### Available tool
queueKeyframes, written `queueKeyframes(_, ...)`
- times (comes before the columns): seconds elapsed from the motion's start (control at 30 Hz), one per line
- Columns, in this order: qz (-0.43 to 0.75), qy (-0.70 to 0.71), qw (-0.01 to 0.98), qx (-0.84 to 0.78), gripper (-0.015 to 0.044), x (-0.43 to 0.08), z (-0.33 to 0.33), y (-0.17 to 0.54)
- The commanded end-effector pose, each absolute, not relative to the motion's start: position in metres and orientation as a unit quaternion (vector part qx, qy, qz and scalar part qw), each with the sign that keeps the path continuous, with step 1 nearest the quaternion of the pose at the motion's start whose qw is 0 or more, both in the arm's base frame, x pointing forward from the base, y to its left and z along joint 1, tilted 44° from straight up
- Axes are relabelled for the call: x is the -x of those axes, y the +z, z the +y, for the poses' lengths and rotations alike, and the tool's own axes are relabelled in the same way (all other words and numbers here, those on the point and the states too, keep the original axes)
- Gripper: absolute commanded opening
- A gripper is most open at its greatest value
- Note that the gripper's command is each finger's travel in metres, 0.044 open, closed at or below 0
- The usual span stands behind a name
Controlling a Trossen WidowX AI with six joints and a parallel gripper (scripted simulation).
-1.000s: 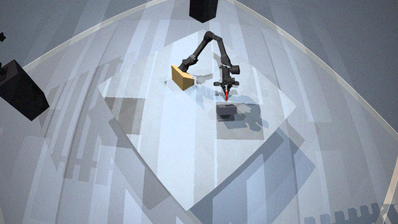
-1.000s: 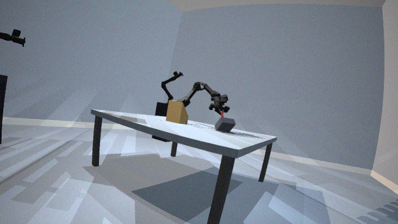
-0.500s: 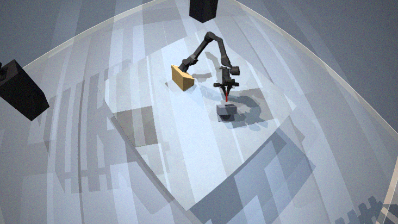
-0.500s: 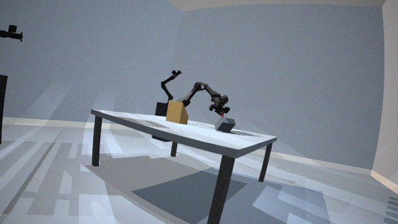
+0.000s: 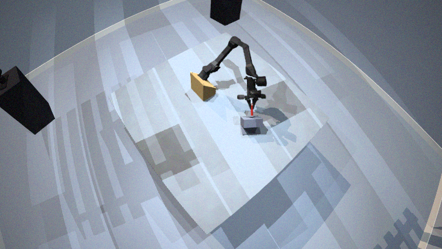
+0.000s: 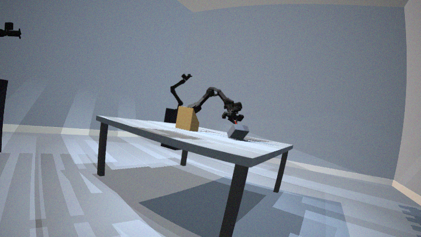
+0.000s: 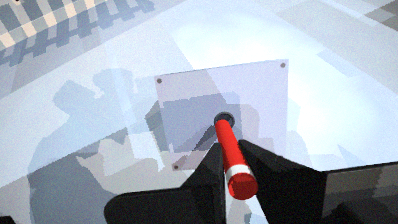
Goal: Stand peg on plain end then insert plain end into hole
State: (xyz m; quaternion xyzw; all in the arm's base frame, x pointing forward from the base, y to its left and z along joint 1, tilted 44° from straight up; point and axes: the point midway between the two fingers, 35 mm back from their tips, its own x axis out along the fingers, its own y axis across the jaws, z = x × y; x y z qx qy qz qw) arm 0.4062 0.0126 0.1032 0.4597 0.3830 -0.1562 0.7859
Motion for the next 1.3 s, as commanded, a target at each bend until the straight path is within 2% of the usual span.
queueKeyframes(0.0, 0.385, -0.16, 0.784, -0.46, 0.0, -0.4087, 0.0123, 0.0957)
queueKeyframes(1.27, 0.383, -0.156, 0.786, -0.46, 0.0, -0.4091, 0.0123, 0.0927)
